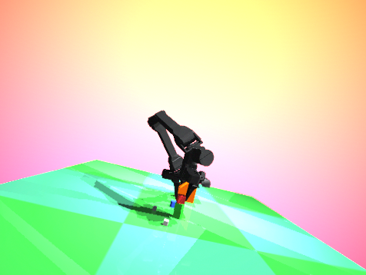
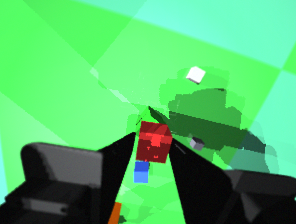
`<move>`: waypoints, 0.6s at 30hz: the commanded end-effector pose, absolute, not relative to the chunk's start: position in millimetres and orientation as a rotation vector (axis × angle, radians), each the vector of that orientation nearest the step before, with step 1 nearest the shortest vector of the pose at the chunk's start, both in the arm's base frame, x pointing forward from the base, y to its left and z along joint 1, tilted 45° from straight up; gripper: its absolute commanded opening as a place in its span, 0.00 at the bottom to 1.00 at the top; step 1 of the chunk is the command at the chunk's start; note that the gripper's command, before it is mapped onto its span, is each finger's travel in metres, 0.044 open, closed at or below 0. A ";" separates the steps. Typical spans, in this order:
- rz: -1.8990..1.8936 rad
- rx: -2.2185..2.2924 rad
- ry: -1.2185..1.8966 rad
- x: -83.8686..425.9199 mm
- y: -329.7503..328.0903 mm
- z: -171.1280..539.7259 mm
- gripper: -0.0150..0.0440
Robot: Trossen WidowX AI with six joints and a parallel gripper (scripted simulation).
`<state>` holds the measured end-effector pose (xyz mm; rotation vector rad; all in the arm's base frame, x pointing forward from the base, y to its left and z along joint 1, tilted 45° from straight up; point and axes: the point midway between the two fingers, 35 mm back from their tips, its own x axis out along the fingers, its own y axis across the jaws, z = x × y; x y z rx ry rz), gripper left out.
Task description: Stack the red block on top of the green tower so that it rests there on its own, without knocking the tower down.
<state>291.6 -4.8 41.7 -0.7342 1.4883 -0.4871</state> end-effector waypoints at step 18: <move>-0.488 -0.734 1.487 291.7 -5.0 41.4 1.00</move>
